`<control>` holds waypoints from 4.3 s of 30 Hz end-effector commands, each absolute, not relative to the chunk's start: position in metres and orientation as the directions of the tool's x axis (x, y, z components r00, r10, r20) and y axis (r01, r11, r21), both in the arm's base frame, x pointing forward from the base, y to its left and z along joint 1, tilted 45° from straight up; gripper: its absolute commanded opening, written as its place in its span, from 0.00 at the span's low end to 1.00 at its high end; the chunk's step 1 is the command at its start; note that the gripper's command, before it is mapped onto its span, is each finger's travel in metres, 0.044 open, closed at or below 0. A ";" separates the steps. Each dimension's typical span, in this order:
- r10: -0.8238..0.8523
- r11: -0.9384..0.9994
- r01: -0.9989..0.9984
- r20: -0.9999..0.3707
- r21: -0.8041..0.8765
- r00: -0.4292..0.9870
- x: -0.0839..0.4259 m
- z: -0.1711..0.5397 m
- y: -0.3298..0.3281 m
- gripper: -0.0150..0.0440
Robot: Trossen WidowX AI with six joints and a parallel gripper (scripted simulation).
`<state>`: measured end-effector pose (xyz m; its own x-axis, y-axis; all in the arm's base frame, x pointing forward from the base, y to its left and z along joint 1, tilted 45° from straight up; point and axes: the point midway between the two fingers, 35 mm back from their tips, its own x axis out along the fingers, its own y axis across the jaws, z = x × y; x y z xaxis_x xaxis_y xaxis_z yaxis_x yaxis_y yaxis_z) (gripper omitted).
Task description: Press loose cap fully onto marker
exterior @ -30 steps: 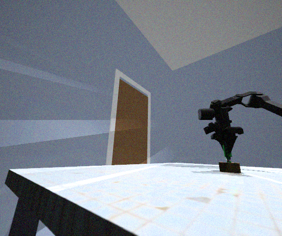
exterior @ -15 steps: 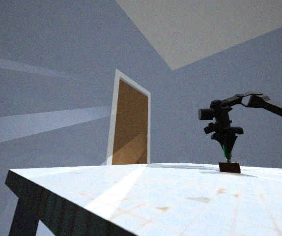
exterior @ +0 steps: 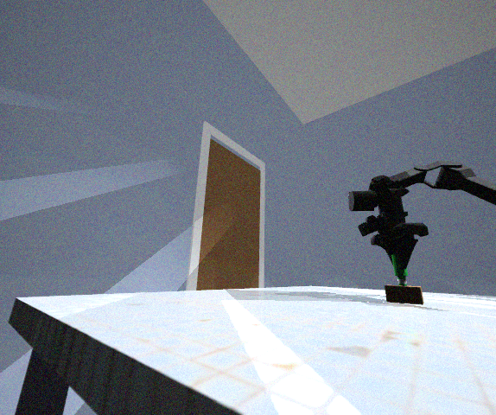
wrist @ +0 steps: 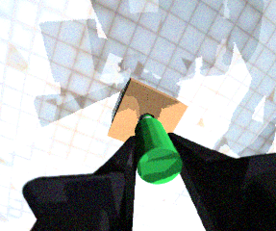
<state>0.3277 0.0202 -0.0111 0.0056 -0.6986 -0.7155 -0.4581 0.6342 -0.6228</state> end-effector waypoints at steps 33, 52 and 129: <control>-0.696 0.636 -0.459 -0.718 -0.620 0.005 0.327 0.042 0.073 1.00; -0.698 0.716 0.028 -0.716 -0.697 0.005 0.327 0.033 0.068 0.25; -0.693 0.721 0.027 -0.721 -0.693 0.015 0.328 0.070 0.108 0.83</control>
<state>0.3286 0.1084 0.0704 0.0201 -0.6939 -0.7198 0.0242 0.7201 -0.6935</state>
